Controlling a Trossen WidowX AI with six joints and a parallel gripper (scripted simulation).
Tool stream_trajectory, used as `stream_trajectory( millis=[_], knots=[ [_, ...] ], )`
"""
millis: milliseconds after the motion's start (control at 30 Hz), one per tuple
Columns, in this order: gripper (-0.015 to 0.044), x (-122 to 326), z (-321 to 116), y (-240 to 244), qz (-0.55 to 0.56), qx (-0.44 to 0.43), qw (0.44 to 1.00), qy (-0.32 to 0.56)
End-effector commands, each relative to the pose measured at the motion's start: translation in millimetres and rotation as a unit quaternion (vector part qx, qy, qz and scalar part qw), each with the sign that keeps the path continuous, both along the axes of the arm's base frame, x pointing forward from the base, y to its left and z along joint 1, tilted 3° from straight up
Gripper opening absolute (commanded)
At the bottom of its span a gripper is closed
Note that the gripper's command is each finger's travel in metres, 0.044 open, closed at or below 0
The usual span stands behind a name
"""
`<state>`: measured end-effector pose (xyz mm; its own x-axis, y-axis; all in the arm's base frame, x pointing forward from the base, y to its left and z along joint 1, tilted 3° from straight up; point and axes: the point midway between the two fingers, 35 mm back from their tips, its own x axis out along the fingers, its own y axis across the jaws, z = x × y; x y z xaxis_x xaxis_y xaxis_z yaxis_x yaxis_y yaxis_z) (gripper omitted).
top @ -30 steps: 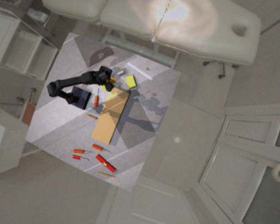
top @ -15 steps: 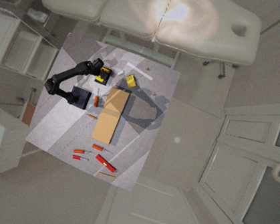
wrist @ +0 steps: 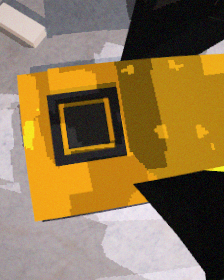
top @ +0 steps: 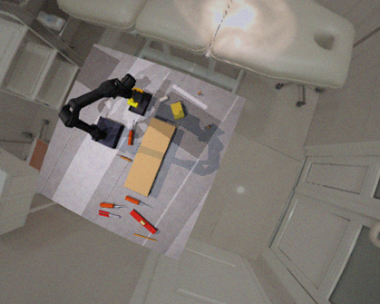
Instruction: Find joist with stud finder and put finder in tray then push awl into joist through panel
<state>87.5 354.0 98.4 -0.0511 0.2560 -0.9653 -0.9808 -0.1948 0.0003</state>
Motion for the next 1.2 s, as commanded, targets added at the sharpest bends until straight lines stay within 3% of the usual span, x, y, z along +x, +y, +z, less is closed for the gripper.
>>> stream_trajectory(
  millis=[0, 1167],
  knots=[
    [0.0000, -1.2, -8.4, 0.4, -0.001, -0.001, 1.000, 0.002],
    [0.0000, -1.8, -74.6, -1.9, -0.001, -0.001, 1.000, 0.002]
  ],
)
